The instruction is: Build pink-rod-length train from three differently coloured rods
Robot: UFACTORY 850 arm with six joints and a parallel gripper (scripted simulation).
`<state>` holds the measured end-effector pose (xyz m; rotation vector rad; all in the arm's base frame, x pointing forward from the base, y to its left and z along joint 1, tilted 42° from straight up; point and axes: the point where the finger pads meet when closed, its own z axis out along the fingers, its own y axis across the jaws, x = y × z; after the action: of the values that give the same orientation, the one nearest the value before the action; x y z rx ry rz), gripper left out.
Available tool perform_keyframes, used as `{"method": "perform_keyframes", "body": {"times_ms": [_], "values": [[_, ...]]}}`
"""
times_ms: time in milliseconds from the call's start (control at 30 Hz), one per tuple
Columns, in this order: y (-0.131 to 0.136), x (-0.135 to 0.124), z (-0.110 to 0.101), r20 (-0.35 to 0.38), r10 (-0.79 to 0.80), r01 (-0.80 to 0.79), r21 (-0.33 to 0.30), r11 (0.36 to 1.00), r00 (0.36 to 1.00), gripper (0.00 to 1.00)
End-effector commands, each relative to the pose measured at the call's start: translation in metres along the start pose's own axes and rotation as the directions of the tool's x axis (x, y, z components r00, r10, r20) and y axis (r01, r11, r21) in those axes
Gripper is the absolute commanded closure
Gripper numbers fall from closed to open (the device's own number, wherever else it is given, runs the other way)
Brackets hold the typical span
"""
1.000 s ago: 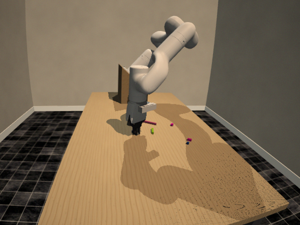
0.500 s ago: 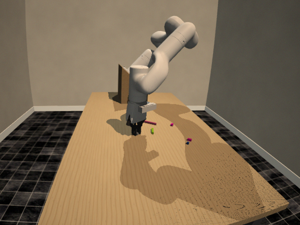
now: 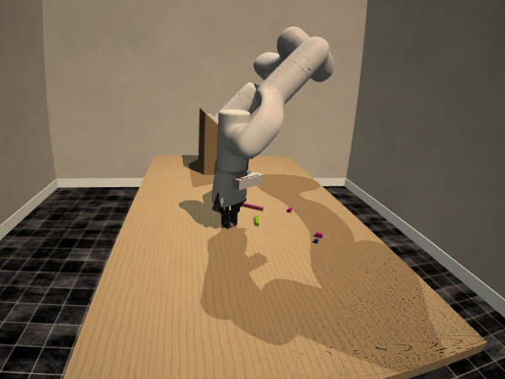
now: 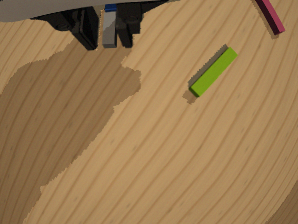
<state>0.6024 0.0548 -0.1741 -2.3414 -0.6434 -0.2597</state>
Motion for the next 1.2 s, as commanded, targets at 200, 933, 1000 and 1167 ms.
{"method": "perform_keyframes", "body": {"times_ms": [200,933,1000,1167], "values": [[0.001,0.001,-0.032,-0.002,-0.001,0.001,-0.001,1.0,1.0,0.76],[0.001,0.001,-0.089,-0.002,-0.001,0.001,-0.001,1.0,1.0,0.0],[0.001,0.001,-0.089,-0.002,-0.001,0.001,-0.001,1.0,1.0,0.0],[0.001,0.001,-0.089,-0.002,-0.001,0.001,-0.001,1.0,1.0,0.0]]}}
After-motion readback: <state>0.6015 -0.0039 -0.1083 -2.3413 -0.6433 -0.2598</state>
